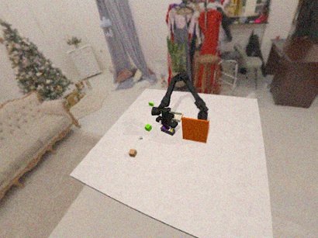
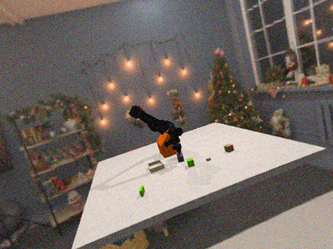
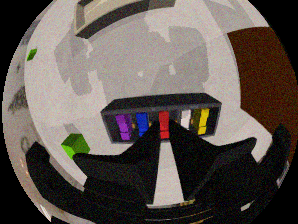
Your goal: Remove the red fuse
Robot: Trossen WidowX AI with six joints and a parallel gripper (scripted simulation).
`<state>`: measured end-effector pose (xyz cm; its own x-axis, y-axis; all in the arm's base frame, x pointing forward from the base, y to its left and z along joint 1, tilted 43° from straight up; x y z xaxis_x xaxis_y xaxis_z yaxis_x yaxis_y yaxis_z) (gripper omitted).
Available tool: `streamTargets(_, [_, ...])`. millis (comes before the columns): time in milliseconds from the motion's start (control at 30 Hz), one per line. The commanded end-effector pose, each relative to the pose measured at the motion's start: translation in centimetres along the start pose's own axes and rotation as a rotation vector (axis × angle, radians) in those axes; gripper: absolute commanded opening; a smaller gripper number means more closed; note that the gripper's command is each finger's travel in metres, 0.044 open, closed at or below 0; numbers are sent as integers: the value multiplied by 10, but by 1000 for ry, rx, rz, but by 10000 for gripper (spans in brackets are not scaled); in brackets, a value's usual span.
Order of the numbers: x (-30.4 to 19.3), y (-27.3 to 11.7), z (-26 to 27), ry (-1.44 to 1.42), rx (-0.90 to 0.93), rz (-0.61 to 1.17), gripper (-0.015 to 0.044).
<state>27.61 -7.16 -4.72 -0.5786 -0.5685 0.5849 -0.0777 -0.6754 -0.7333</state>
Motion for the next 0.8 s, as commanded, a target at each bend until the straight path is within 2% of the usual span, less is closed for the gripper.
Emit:
streamTargets(0, [0, -1, 0, 1, 0, 0, 0])
streamTargets(767, [-1, -13, 0, 0, 0, 0, 0])
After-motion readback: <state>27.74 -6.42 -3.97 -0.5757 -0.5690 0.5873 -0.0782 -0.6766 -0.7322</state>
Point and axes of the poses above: the point midway between the two fingers, 35 mm back from their tips, its own y axis out along the fingers, its own z axis across the jaws, x = y × z, the point moved 5 cm from there along -y, back along the fingers, and after that the axes turned 14 degrees about y, right-handed, at the moved point
